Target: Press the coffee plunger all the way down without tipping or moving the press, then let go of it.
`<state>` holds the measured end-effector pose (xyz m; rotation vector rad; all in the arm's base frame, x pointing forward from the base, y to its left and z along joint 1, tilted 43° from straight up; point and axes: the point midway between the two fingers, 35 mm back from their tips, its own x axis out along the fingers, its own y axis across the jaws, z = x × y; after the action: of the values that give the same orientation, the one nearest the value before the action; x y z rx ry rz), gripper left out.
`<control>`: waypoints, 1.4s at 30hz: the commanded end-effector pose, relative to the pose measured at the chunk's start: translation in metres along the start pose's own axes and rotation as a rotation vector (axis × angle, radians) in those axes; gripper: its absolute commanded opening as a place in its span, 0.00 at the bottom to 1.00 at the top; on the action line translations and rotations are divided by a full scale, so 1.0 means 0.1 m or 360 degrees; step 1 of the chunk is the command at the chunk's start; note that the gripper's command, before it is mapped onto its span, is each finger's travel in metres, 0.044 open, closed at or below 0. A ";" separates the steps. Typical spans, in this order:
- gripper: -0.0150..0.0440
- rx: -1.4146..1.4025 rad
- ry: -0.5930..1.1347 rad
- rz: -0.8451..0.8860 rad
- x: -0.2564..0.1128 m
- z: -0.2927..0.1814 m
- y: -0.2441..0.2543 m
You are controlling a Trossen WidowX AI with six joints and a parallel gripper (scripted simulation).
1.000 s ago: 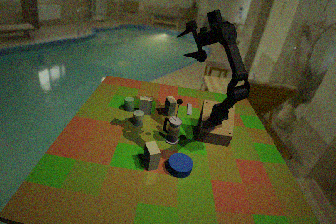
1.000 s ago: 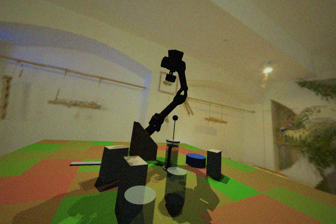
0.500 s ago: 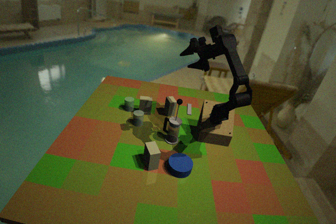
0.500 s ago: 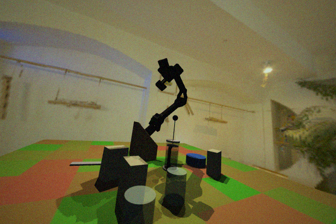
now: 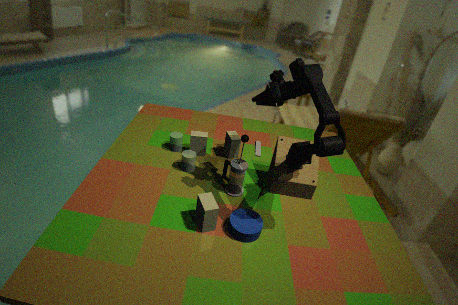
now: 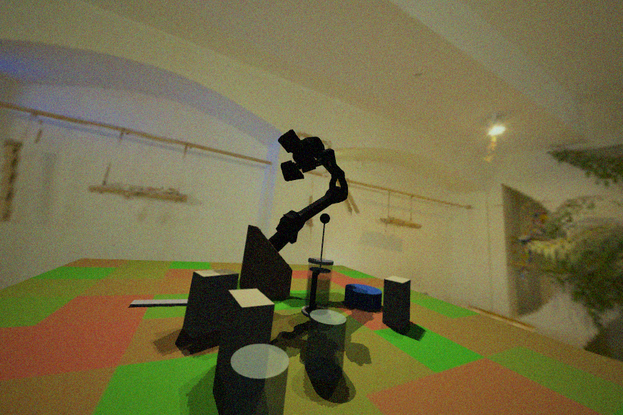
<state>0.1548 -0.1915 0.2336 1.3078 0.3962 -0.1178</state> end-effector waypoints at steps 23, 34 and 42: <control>1.00 -0.1171 0.0085 0.0359 0.42 -1.02 -0.38; 1.00 -0.1162 0.0098 0.0348 0.51 -1.03 -0.42; 1.00 -0.1153 0.0107 0.0357 0.61 -1.04 -0.42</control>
<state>0.1722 -0.0968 0.1535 0.6227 0.3088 0.2391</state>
